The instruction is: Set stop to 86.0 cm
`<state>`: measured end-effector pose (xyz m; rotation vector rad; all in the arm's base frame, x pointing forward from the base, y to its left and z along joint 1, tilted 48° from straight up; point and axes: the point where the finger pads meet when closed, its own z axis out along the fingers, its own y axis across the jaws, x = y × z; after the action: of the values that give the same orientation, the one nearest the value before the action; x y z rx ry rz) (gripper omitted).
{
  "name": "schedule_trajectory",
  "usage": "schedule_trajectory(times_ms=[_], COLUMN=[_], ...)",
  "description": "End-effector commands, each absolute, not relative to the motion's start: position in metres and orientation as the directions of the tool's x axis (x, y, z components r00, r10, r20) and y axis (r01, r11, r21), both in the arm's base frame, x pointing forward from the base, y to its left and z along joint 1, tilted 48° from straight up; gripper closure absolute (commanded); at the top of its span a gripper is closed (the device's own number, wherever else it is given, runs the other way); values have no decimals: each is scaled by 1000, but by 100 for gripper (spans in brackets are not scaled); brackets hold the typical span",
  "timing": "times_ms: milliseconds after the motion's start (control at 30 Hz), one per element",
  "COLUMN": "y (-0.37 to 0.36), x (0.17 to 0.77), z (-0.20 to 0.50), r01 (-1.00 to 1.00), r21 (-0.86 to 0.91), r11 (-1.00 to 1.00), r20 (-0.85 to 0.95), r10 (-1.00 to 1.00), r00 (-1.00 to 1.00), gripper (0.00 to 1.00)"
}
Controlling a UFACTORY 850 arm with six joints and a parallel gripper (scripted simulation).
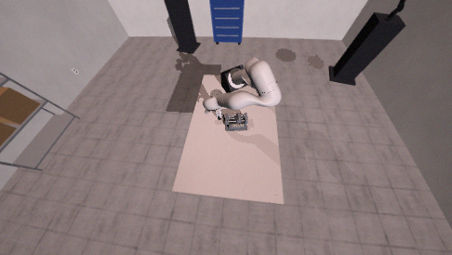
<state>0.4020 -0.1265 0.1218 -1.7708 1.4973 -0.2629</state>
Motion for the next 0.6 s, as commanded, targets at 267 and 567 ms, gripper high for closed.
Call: schedule_trajectory(times_ms=[267,567], y=[-122,-121], x=[413,419], z=[119,119], r01=[-741,-741], r21=[-672,-672], r11=[5,5], r20=[-318,-318], r10=[-905,-905], r00=[282,282], gripper=[94,94])
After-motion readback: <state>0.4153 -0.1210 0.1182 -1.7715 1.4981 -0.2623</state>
